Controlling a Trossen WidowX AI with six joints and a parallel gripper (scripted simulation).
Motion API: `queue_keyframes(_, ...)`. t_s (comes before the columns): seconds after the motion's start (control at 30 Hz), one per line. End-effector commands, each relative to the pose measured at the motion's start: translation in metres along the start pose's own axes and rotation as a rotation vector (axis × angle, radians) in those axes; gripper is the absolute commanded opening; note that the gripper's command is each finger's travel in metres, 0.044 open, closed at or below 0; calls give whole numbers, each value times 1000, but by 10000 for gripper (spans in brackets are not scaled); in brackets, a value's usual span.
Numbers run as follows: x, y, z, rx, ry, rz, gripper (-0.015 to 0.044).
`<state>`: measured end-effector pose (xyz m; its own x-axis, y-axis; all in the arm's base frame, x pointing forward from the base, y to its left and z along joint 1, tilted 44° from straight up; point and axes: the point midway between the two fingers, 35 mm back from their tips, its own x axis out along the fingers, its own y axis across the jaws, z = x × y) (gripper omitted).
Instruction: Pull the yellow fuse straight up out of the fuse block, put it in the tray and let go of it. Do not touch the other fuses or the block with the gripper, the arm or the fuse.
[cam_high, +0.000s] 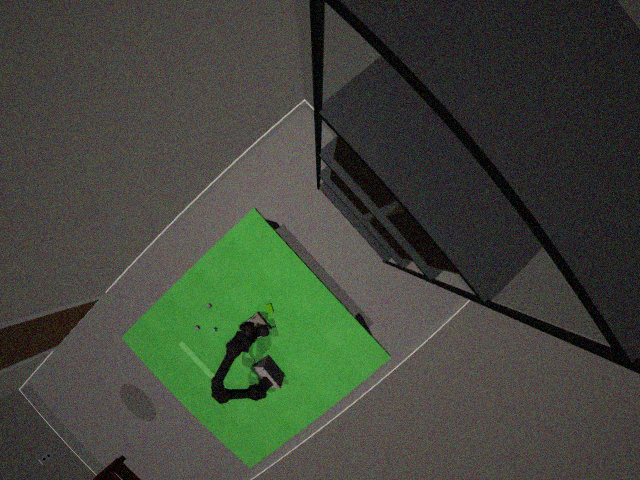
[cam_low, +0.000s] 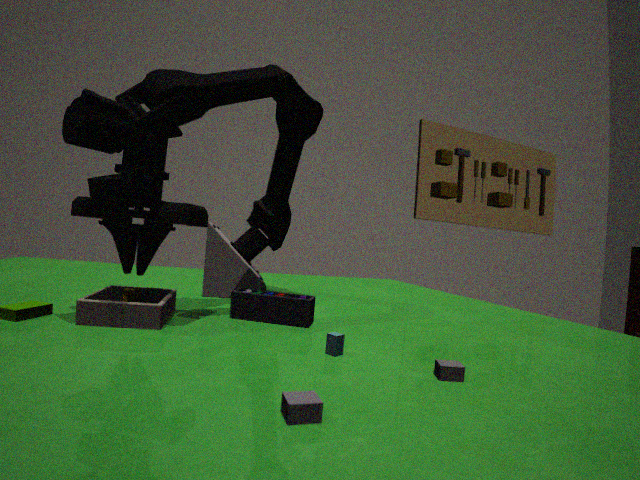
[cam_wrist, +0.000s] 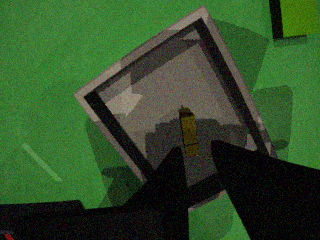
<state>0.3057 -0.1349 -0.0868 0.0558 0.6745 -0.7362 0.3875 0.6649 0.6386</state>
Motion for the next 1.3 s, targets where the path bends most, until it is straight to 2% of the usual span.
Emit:
queue_keyframes(0.0,0,0,0,-1,0,-1,184)
queue_keyframes(0.2,-3,0,0,0,0,0,330)
queue_keyframes(0.33,-37,0,0,7,-2,4,330)
queue_keyframes(1.27,-36,1,0,14,-4,8,330)
